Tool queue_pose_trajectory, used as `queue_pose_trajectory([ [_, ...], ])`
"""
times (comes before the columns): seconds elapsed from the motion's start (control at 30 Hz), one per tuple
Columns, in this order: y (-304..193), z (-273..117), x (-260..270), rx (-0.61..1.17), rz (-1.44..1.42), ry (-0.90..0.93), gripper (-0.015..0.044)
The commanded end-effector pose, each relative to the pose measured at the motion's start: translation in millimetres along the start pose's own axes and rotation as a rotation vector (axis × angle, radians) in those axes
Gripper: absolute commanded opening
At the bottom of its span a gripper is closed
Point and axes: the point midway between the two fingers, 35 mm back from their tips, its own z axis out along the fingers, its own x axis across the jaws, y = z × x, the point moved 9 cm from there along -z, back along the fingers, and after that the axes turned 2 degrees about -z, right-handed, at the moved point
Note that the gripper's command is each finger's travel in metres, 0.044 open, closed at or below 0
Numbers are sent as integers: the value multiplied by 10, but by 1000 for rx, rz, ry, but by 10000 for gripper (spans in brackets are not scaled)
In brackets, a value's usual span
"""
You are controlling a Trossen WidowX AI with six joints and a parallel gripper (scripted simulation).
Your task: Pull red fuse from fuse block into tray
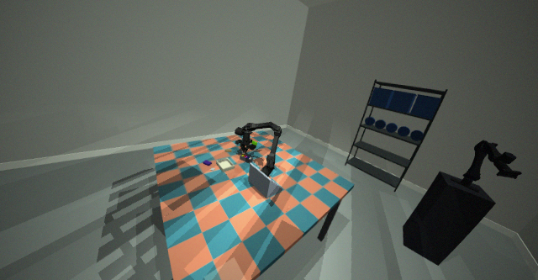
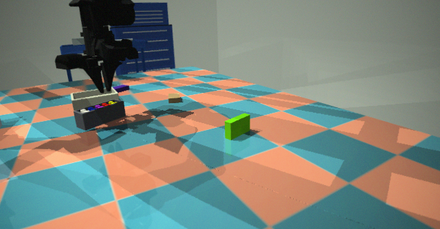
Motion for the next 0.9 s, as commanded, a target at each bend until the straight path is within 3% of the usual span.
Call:
queue_pose_trajectory([
  [0.0, -9, 45, -7, -3, -8, -5, 70],
  [0.87, -10, 264, -22, -4, -8, -5, 70],
])
